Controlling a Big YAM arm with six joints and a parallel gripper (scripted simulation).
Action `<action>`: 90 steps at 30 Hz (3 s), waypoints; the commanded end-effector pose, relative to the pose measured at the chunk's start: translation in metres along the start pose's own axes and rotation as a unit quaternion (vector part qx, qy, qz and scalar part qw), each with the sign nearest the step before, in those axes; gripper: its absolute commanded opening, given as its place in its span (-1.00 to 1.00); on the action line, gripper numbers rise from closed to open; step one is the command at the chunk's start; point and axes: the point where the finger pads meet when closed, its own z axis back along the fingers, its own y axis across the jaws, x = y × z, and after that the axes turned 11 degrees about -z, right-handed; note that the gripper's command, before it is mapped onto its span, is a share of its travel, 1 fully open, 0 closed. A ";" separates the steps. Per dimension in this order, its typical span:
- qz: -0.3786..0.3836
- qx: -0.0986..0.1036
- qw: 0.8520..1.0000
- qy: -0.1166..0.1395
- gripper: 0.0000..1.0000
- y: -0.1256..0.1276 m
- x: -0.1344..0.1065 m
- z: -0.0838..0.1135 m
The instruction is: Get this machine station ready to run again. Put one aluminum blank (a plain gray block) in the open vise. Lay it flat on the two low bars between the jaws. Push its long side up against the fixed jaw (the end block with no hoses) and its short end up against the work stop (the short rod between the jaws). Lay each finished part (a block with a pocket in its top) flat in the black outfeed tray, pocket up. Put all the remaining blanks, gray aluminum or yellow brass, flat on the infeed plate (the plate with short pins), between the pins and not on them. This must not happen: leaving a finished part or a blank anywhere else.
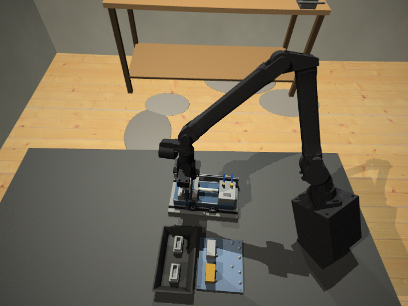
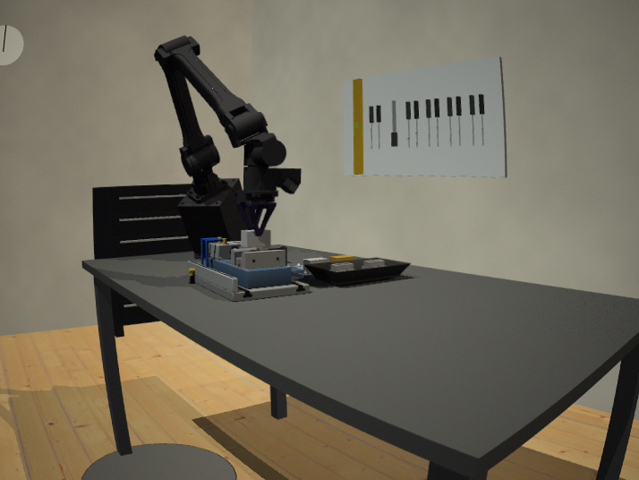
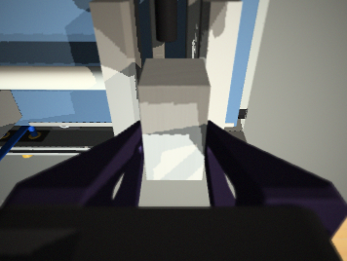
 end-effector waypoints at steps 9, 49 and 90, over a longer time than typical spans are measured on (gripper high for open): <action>-0.005 -0.019 1.000 -0.003 -1.00 -0.024 -0.001 0.003; 0.004 0.000 1.000 0.000 -1.00 0.000 0.000 -0.010; 0.004 0.001 1.000 0.000 -1.00 0.001 0.000 -0.011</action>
